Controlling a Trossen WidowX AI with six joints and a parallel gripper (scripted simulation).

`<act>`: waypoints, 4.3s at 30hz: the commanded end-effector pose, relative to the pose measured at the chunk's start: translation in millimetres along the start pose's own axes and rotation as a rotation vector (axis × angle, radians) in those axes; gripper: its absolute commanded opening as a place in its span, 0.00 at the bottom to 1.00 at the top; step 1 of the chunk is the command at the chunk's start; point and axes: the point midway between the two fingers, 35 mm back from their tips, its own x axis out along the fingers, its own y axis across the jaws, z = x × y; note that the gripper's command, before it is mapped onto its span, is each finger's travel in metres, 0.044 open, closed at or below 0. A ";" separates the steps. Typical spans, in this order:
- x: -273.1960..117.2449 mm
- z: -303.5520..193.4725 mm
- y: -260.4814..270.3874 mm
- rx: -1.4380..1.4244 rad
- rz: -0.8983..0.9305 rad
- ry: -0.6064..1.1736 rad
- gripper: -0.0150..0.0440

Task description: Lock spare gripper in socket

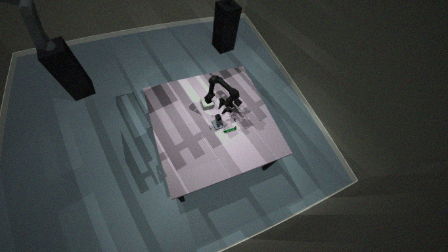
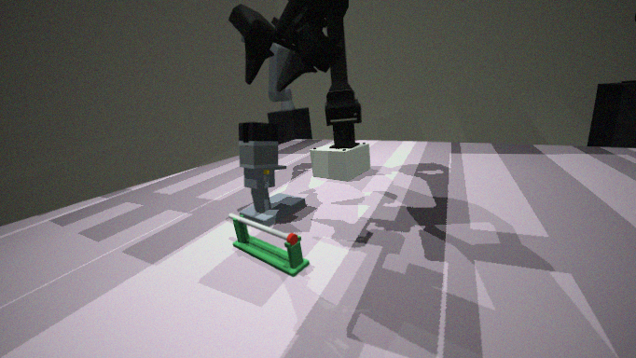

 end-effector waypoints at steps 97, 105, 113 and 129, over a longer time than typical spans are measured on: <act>137.7 204.7 -82.8 -0.038 0.217 -0.480 0.34; 137.6 204.8 -82.9 -0.038 0.217 -0.480 0.25; 133.0 200.7 -84.8 -0.038 0.217 -0.480 0.25; 88.0 158.5 -97.4 -0.038 0.217 -0.480 0.25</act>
